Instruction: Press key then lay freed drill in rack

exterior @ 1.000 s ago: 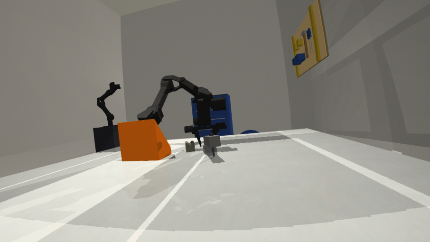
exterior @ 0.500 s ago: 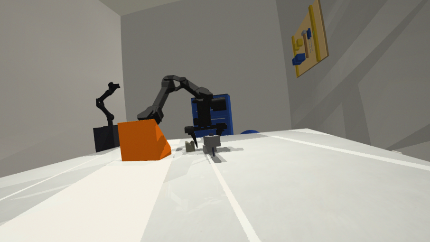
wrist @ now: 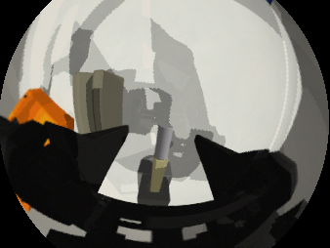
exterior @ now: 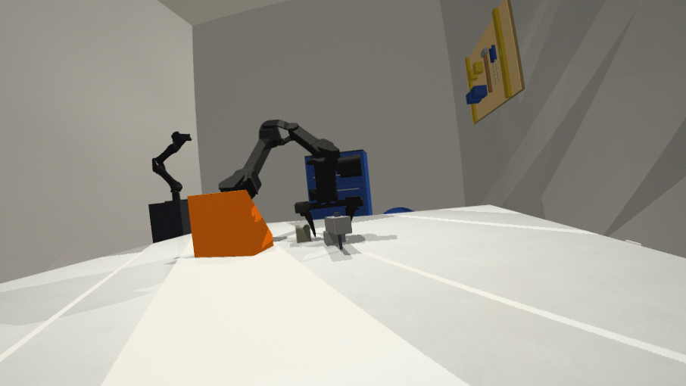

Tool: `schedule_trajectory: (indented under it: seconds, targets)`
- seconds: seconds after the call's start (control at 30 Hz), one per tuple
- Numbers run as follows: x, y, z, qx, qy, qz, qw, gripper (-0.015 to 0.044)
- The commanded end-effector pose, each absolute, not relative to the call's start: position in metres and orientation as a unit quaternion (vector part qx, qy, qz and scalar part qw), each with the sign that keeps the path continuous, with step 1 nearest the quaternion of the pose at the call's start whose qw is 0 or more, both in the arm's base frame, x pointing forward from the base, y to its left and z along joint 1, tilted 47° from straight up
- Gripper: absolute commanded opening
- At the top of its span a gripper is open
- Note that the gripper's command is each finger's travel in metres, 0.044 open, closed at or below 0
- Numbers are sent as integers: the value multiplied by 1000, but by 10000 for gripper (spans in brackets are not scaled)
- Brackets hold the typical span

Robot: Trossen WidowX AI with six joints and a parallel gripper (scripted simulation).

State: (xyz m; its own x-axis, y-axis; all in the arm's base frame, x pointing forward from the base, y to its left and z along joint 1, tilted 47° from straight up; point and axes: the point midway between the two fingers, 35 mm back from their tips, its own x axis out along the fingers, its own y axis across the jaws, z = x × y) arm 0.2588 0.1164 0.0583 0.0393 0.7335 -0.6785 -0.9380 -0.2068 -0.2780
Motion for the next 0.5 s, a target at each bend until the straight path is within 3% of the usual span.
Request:
schedule_trajectory:
  seconds: [0.0,0.13,0.47]
  targets:
    - [259,115,55,-378,137,680,613,440]
    - [259,115,54,-378,137,680,613,440]
    - [260,116,57,-376,136,680,615,177]
